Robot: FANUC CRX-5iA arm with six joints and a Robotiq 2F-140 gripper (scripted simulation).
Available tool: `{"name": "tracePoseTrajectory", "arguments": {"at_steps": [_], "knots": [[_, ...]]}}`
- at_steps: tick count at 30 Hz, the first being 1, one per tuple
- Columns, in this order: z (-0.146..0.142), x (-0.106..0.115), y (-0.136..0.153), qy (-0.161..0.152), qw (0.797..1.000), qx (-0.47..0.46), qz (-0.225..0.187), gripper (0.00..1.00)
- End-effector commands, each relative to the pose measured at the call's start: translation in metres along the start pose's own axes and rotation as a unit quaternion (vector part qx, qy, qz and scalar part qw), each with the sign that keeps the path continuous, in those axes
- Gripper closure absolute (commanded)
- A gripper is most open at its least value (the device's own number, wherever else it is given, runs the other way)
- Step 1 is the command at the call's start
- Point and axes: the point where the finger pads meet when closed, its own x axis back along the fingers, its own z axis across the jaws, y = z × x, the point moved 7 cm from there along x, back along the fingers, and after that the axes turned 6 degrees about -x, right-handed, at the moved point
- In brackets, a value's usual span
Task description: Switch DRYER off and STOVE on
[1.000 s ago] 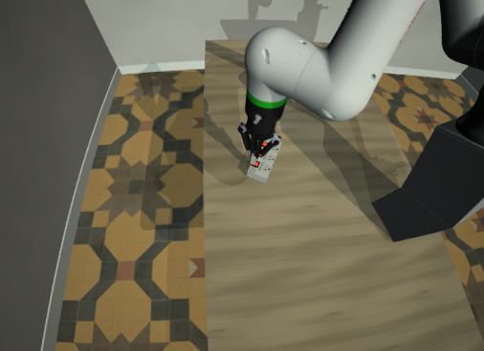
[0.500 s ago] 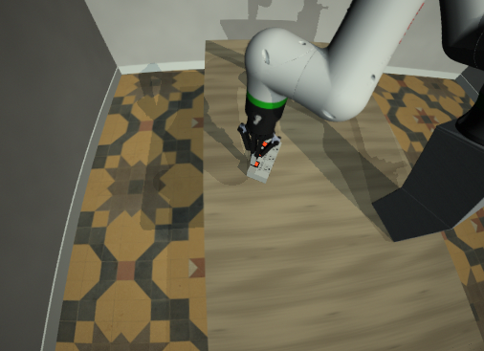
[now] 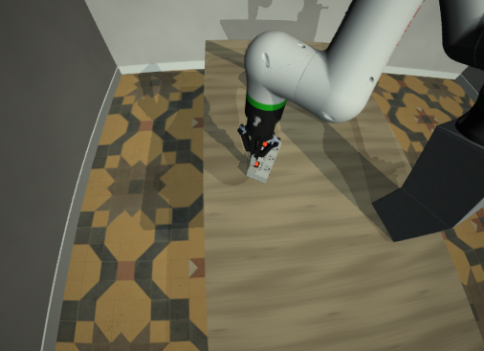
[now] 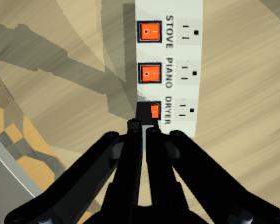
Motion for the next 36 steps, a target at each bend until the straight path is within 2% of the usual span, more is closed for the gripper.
{"name": "tracePoseTrajectory", "arguments": {"at_steps": [1,29,36], "knots": [[0.000,-0.001,0.000,0.000,1.000,0.000,0.000,1.00],[0.000,0.000,0.000,0.000,1.000,0.000,0.000,1.00],[0.000,0.016,0.000,0.000,1.000,0.000,0.000,1.00]]}}
